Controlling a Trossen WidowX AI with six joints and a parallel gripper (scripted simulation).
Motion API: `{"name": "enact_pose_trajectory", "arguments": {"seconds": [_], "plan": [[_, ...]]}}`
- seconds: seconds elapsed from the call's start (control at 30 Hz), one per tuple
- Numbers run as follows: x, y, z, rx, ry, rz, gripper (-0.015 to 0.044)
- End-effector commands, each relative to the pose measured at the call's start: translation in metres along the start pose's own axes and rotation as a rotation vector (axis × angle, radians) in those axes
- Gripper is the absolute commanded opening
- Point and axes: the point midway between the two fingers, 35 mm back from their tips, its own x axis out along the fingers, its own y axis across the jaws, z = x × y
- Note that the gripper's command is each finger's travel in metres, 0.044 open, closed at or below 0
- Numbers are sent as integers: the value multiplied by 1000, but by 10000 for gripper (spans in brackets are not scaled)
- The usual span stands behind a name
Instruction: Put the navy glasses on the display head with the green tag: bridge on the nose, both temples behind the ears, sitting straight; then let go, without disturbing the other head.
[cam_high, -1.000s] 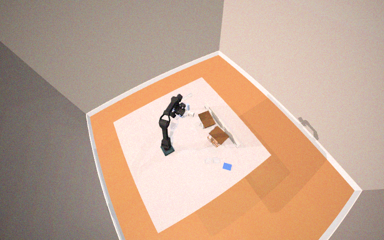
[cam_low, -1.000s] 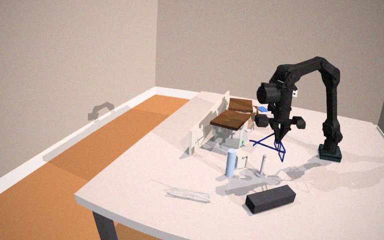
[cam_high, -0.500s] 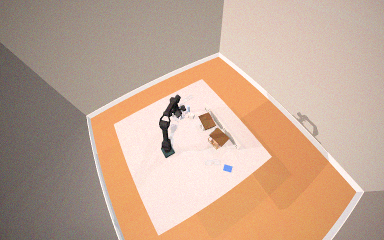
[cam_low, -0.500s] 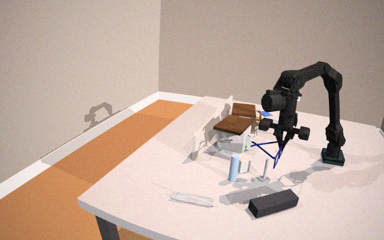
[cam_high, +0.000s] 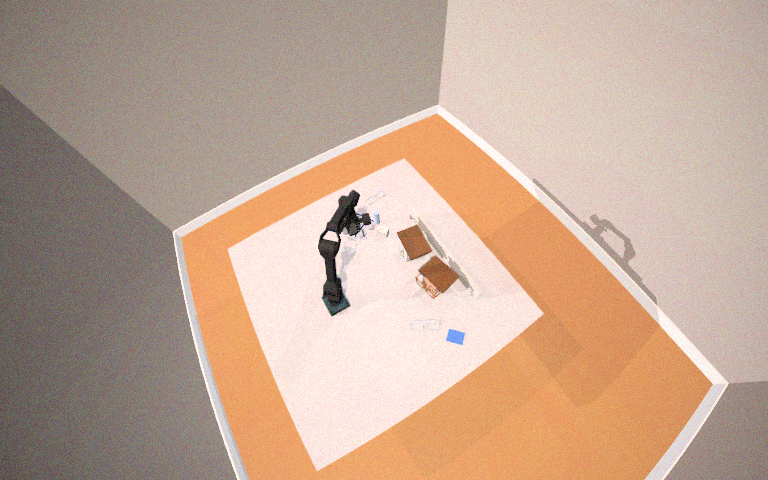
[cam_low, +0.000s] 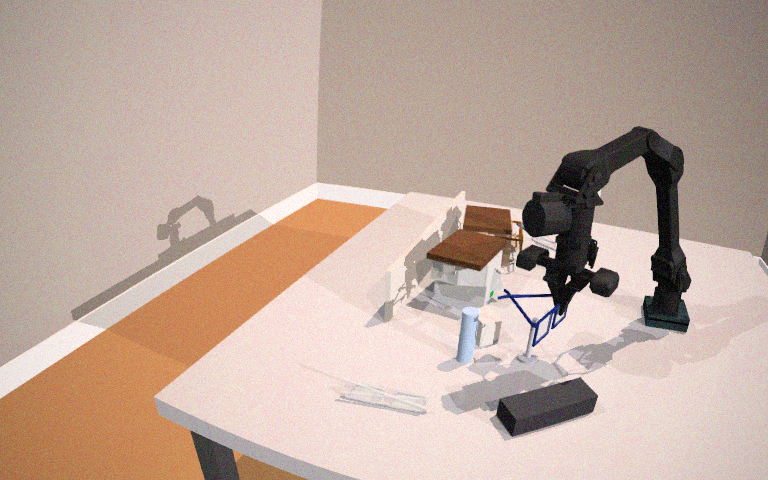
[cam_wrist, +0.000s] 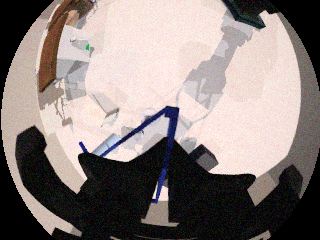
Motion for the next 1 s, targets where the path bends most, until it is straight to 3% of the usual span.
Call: {"name": "enact_pose_trajectory", "arguments": {"seconds": [0.0, 0.2, 0.97], "plan": [[19, 0, 3, 7, -19, -2, 0], [42, -1, 4, 9, -19, -2, 0], [43, -12, -6, 9, -18, -3, 0]]}}
